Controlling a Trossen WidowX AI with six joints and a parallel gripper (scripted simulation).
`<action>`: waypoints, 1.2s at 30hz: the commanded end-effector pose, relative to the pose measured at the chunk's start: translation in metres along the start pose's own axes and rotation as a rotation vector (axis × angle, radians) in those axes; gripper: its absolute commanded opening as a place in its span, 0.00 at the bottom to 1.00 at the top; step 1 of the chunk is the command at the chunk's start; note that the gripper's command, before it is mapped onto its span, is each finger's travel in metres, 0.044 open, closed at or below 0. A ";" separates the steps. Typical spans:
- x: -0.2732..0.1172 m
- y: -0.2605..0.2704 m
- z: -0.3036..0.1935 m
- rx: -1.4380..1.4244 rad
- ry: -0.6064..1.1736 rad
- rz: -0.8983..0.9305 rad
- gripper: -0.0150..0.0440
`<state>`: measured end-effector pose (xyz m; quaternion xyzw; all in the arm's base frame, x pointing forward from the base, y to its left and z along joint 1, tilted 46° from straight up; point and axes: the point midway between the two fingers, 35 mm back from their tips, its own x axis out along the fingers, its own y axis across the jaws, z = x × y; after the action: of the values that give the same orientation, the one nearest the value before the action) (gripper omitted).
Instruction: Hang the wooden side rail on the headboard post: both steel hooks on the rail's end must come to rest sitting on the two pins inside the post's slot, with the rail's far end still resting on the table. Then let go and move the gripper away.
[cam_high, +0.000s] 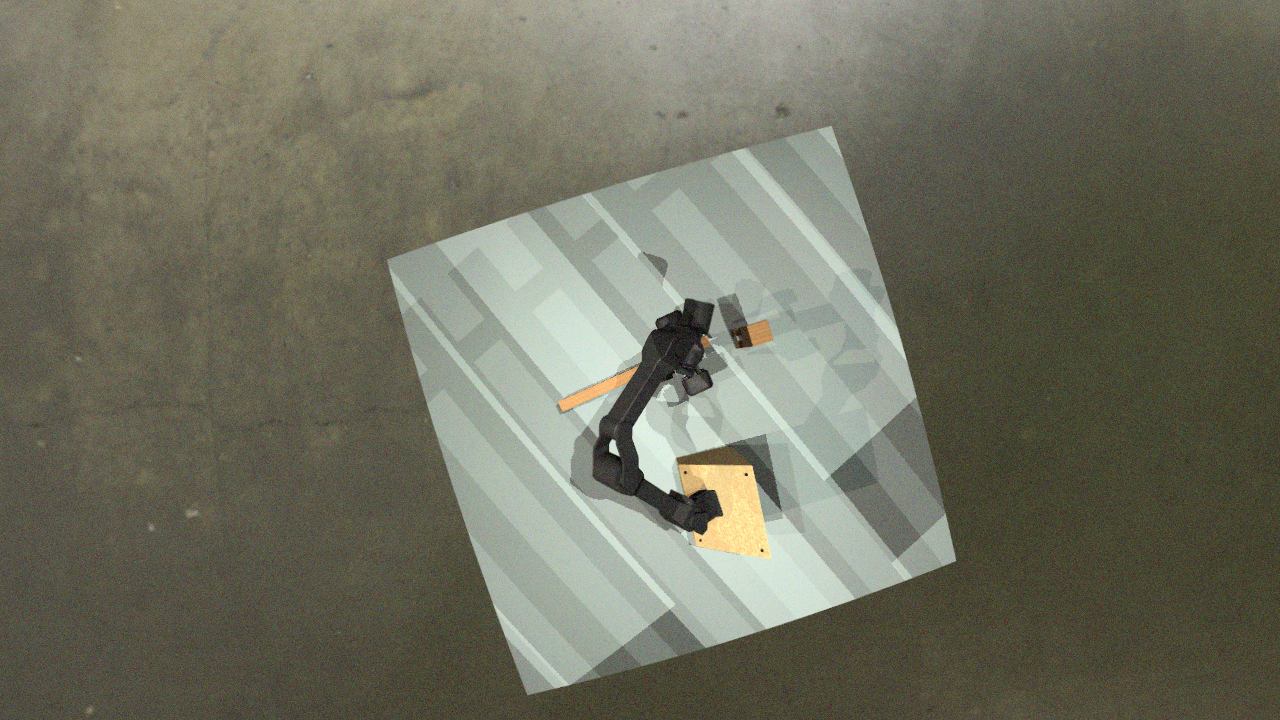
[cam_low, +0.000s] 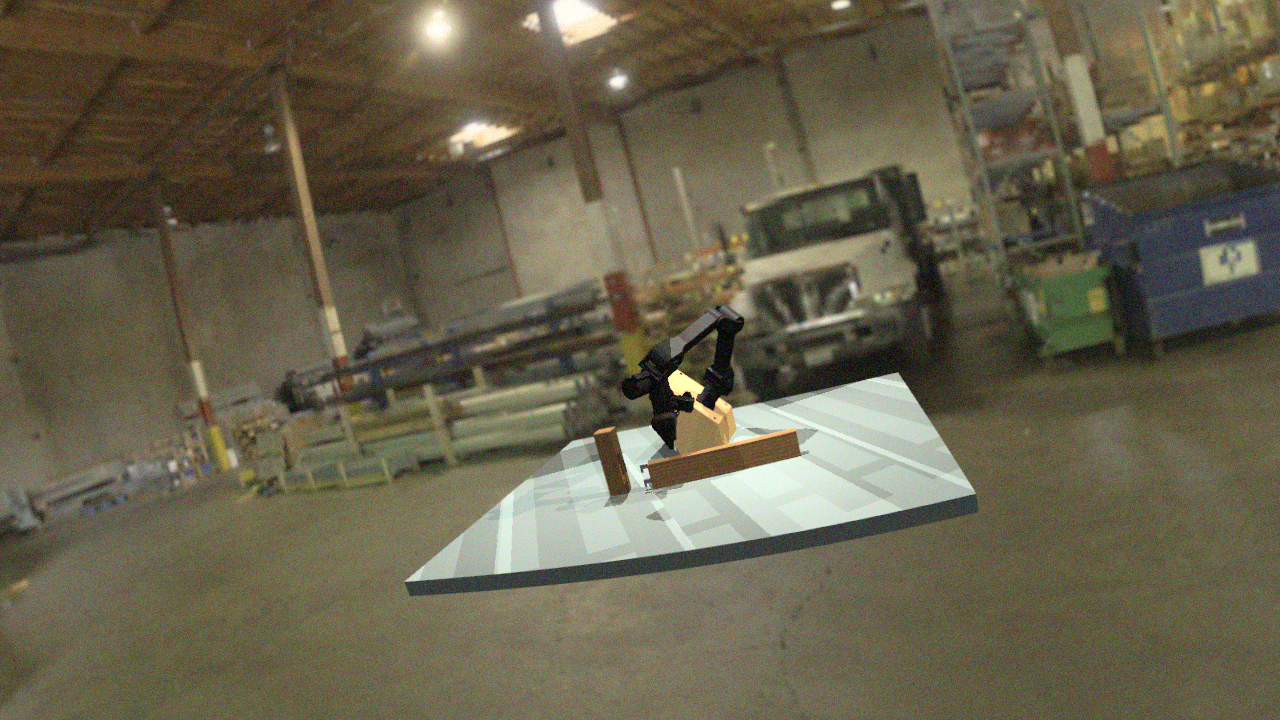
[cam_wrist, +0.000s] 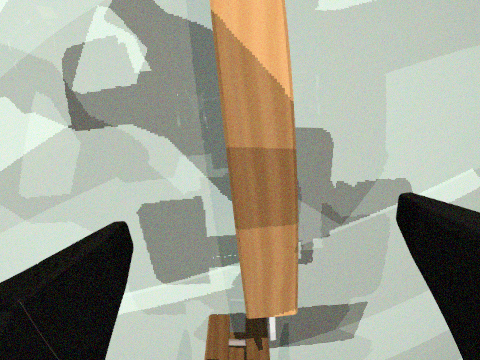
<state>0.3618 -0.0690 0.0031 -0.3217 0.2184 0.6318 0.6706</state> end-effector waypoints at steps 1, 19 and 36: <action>0.009 -0.001 0.000 0.004 -0.003 -0.009 1.00; 0.037 -0.002 0.000 0.005 -0.003 -0.009 1.00; 0.065 -0.003 0.000 0.004 -0.003 -0.009 1.00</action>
<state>0.3711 -0.0290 -0.0375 -0.3236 0.2177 0.6285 0.6729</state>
